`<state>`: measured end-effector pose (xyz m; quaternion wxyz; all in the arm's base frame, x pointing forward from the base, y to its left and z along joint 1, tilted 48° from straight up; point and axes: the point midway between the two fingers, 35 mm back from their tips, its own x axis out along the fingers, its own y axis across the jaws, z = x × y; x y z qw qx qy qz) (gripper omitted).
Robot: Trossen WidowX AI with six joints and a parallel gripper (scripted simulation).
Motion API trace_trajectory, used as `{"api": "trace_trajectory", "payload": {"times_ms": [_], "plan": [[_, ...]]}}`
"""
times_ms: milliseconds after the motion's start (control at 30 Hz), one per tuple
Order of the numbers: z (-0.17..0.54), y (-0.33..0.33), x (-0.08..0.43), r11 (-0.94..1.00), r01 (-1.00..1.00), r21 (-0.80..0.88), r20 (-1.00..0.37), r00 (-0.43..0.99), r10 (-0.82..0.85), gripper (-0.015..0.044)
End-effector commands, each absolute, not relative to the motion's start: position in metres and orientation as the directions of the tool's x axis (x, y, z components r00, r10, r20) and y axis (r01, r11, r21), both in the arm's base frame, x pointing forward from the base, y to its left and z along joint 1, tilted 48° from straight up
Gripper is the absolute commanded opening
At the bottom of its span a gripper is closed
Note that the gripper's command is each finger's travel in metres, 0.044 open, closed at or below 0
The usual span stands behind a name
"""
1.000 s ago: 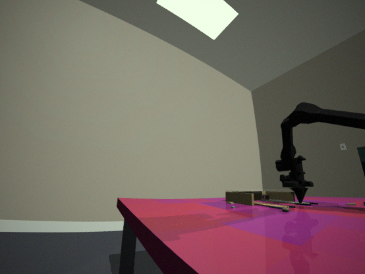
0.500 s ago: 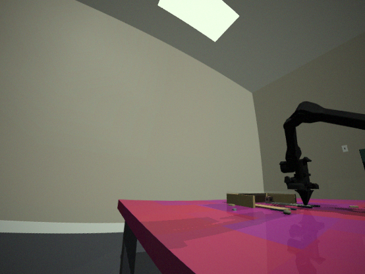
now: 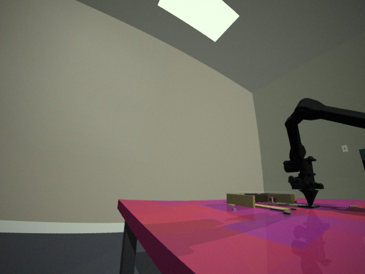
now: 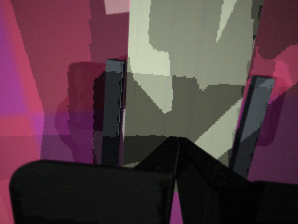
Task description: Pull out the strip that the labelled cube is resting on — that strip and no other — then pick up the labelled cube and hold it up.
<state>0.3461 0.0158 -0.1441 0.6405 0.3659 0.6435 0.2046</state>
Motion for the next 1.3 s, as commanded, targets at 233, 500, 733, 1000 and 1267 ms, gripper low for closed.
{"api": "trace_trajectory", "payload": {"times_ms": [233, 500, 733, 1000, 1267], "plan": [[-0.144, 0.026, 0.323, 0.65, 0.211, 0.73, -0.673, 0.063, 0.737, 0.0], [-0.143, 0.029, 0.311, 0.649, 0.212, 0.73, -0.673, 0.062, 0.737, 0.0], [-0.141, 0.031, 0.302, 0.649, 0.212, 0.73, -0.673, 0.062, 0.737, 0.0], [-0.14, 0.033, 0.29, 0.649, 0.213, 0.73, -0.673, 0.061, 0.737, 0.0], [-0.138, 0.036, 0.279, 0.649, 0.213, 0.73, -0.673, 0.061, 0.737, 0.0]]}}
